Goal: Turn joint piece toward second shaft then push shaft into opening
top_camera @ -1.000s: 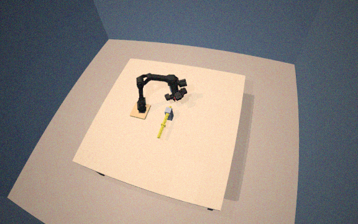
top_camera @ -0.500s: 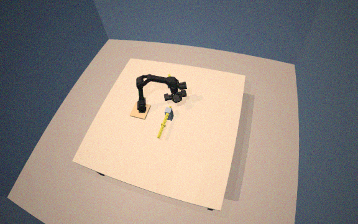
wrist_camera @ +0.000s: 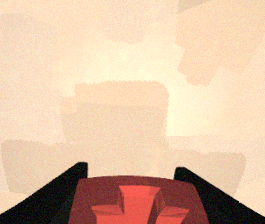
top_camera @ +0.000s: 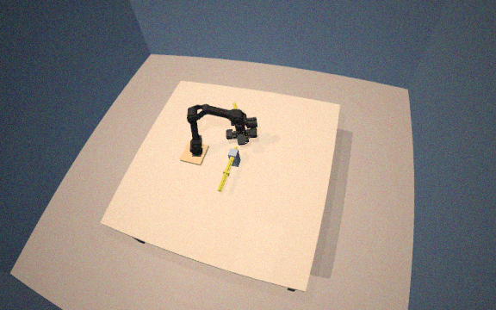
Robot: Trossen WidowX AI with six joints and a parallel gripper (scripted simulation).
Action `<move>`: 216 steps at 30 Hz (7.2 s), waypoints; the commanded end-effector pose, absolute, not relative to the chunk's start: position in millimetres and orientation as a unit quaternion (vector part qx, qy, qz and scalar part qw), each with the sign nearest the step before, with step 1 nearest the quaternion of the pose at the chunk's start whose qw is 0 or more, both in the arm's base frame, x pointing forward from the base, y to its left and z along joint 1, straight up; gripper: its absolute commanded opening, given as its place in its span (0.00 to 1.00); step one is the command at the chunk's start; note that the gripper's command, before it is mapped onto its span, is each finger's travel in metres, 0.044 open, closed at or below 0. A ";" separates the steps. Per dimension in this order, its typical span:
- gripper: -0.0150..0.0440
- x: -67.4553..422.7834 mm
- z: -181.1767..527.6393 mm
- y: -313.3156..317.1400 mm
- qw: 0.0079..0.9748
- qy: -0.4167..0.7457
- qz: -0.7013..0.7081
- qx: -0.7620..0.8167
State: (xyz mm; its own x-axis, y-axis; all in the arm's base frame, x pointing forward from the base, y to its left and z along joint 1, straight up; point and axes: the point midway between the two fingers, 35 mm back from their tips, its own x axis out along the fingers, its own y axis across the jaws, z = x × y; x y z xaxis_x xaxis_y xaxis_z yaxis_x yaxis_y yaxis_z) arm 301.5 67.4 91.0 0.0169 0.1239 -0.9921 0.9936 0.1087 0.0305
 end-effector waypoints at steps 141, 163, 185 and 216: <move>1.00 288.3 221.6 65.8 0.702 0.608 -0.261 0.263; 1.00 282.8 223.3 16.9 0.722 0.675 -0.109 0.107; 1.00 280.4 209.3 -3.8 0.697 0.678 -0.167 0.166; 1.00 280.5 197.4 -2.8 0.559 0.532 -0.453 0.447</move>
